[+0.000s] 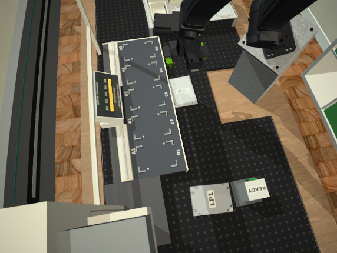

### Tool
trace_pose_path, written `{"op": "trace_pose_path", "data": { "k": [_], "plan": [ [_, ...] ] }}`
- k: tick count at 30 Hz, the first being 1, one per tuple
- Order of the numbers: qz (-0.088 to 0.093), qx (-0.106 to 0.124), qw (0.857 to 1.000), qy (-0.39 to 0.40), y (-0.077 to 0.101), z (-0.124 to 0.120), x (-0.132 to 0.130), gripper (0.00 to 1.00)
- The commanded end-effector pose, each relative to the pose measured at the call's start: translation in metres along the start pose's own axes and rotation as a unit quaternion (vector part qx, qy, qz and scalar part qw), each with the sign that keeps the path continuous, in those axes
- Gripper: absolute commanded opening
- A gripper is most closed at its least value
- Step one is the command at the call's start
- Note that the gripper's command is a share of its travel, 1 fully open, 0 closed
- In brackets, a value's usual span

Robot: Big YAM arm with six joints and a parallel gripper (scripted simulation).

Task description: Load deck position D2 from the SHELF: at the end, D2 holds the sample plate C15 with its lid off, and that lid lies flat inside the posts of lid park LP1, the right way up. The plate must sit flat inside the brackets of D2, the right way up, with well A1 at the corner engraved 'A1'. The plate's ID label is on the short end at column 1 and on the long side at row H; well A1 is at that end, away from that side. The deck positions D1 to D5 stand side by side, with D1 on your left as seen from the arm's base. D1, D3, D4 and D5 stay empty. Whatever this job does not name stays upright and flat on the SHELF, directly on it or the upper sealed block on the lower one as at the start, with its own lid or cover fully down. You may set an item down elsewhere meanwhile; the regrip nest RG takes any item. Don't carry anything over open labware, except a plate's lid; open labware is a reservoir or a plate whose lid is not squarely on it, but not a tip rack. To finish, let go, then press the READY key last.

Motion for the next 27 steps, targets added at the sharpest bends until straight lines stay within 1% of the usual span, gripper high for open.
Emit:
{"op": "trace_pose_path", "data": {
  "k": [1, 10, 16, 18, 21, 27],
  "plan": [
    [-0.004, 0.002, 1.0, 0.005, 0.007, -0.002, 0.001, 1.0],
    [-0.012, 0.003, 1.0, 0.011, 0.023, -0.001, -0.01, 1.0],
    [-0.013, 0.004, 1.0, 0.012, 0.034, -0.001, -0.011, 1.0],
    [-0.013, 0.004, 1.0, 0.012, 0.034, -0.001, -0.011, 1.0],
    [-0.006, 0.002, 1.0, 0.013, 0.031, 0.0, -0.01, 1.0],
    [-0.007, 0.002, 1.0, 0.013, 0.031, 0.0, -0.01, 1.0]
  ]
}}
Point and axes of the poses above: the point where the finger pads meet when closed, its own y axis back along the fingers, its own x axis across the jaws, z = x × y, the point moved 7 cm from there along y, back along the fingers, and after that the axes turned 13 degrees about -y, right-handed, at the moved point
